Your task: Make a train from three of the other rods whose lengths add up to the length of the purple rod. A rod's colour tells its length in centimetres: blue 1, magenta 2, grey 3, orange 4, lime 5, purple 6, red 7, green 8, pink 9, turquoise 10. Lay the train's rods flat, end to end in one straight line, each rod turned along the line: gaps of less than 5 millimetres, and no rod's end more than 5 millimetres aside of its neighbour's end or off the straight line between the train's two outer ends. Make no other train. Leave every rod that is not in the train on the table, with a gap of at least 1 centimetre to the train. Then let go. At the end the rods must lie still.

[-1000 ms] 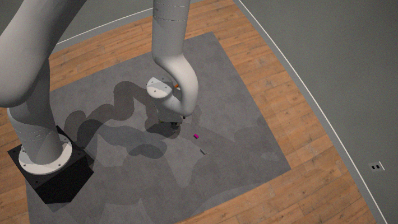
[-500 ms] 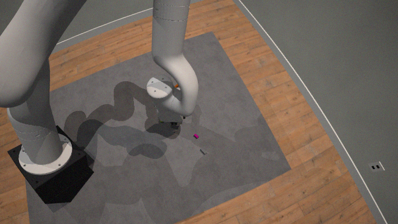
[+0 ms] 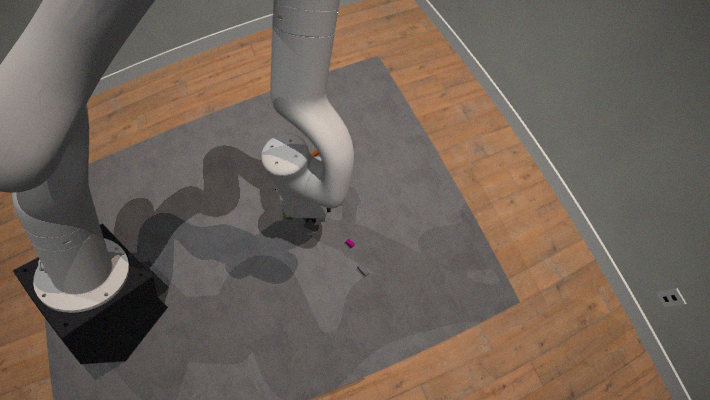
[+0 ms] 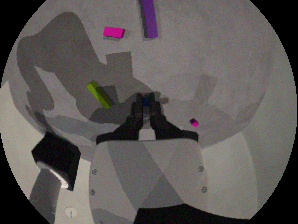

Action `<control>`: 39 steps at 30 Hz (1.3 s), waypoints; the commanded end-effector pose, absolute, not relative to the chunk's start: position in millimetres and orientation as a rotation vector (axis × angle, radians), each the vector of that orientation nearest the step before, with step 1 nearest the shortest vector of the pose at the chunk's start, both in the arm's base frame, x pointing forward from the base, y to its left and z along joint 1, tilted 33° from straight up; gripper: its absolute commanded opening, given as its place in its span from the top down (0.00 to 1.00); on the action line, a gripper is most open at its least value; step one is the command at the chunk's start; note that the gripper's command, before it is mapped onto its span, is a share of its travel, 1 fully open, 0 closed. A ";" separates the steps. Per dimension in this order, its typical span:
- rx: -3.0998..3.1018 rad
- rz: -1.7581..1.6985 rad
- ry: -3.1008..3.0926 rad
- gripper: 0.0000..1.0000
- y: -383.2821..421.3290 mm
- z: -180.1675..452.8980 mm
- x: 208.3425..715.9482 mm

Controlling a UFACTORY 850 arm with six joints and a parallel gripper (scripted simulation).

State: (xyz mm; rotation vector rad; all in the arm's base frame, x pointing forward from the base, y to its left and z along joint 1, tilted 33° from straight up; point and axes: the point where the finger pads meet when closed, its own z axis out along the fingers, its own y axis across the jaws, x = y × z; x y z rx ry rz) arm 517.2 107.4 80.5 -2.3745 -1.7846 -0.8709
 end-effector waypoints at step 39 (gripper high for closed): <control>-2.375 -0.872 -1.785 0.76 83.2 137.3 490.5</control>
